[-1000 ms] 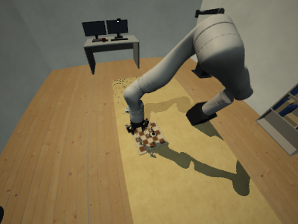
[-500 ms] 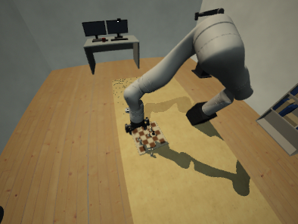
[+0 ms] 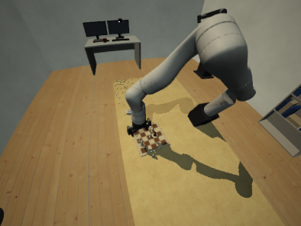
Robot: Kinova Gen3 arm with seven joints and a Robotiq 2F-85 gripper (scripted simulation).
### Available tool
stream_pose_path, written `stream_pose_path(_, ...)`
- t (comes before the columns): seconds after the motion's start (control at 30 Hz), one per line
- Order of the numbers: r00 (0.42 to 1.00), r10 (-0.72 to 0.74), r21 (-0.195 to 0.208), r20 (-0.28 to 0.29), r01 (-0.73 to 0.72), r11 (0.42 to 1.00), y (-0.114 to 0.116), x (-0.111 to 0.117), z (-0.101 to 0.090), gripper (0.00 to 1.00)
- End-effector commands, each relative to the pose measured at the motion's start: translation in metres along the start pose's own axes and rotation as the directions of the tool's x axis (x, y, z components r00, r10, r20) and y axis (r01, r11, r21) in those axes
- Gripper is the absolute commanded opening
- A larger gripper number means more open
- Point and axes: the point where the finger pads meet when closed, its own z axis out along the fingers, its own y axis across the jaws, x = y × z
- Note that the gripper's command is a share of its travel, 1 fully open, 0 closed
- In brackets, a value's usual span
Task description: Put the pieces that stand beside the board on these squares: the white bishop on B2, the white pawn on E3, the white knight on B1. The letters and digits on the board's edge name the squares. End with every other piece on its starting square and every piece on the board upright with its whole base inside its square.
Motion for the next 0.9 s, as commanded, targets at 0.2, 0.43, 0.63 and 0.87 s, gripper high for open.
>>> stream_pose_path(0.2,0.989,-0.148,-0.009,0.002,0.148,0.989,0.004,-0.008,0.001,1.0)
stream_pose_path(0.43,0.957,-0.289,-0.017,0.007,0.29,0.957,0.009,-0.016,0.003,1.0)
stream_pose_path(0.63,0.869,-0.494,-0.026,0.016,0.494,0.869,0.014,-0.028,0.006,1.0)
stream_pose_path(0.87,0.673,-0.739,-0.028,0.03,0.739,0.673,0.021,-0.045,0.008,1.0)
